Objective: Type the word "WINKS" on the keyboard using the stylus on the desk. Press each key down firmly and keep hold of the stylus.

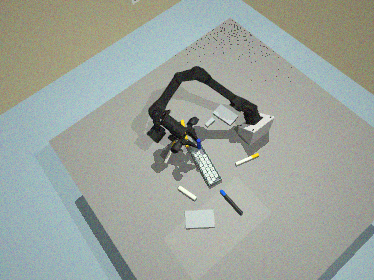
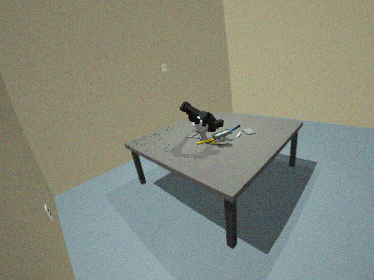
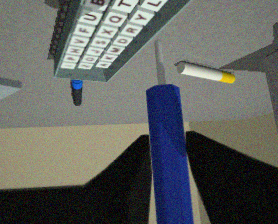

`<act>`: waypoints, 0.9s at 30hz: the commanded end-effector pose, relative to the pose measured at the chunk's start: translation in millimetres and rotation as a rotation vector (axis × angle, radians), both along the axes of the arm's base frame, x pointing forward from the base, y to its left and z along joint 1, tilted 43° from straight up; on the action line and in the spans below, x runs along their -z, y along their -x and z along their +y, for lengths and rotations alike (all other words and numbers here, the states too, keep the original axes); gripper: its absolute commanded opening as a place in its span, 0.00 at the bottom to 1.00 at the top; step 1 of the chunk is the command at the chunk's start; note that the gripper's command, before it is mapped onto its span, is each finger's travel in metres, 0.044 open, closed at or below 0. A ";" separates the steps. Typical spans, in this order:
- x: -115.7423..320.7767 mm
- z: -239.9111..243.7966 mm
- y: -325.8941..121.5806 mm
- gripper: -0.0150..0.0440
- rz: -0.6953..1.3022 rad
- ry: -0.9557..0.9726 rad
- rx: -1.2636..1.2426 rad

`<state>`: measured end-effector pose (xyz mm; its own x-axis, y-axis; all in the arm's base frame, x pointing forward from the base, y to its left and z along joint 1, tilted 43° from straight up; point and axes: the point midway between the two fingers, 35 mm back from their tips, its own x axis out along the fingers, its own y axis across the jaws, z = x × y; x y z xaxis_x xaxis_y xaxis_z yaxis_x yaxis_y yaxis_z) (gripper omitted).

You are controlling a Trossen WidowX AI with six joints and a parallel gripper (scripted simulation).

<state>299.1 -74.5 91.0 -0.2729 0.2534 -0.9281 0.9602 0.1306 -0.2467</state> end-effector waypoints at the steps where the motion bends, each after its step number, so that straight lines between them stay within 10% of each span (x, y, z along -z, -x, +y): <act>1: -10.3 -2.9 0.2 0.25 -0.024 -0.027 0.024; 20: 15.4 -27.1 5.0 0.25 -0.023 -0.026 0.024; 27: 16.8 -29.4 1.9 0.39 -0.023 -0.025 0.024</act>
